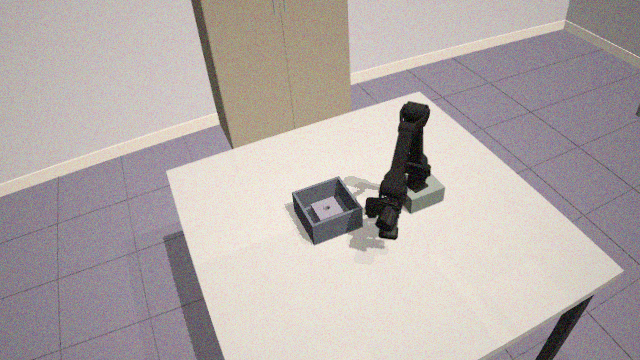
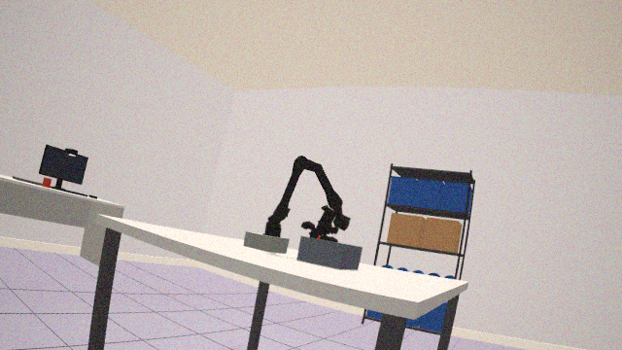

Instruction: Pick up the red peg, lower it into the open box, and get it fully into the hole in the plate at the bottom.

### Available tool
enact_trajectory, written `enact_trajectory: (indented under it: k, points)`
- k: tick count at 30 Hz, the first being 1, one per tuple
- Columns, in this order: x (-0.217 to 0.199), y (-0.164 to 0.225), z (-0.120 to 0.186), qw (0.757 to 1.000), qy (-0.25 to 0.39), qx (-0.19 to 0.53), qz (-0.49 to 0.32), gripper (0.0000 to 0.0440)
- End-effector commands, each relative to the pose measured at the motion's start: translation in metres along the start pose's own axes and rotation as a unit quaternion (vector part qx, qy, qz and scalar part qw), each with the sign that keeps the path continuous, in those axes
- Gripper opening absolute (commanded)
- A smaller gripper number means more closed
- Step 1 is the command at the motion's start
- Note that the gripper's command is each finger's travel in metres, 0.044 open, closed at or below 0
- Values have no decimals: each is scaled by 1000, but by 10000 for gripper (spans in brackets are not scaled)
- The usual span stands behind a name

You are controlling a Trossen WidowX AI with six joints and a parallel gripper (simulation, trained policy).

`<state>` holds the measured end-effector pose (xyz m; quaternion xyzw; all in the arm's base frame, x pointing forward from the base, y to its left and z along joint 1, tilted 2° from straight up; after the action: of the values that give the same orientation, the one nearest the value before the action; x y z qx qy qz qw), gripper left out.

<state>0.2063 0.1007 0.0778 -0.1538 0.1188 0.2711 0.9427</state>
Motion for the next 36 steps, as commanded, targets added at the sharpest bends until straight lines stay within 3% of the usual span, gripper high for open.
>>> enact_trajectory:
  k: [1,15,25,36]
  points:
    - [-2,-10,15,1000,-5,-15,-1,0]
    - [-9,-61,68,997,-31,-49,-59,0]
    - [-11,-108,72,990,-44,-55,-122,0]
    - [-11,-161,56,984,-56,-51,-162,0]
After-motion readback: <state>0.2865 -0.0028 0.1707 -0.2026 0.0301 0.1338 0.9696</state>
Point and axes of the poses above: the point midway between the two fingers, 35 mm back from their tips, its own z axis back along the fingers, its own x axis across the jaws, y = z × x, the point moved 8 cm from there along z, back along the fingers, and after that the axes turned 15 degrees about -z, right-handed, at the moved point
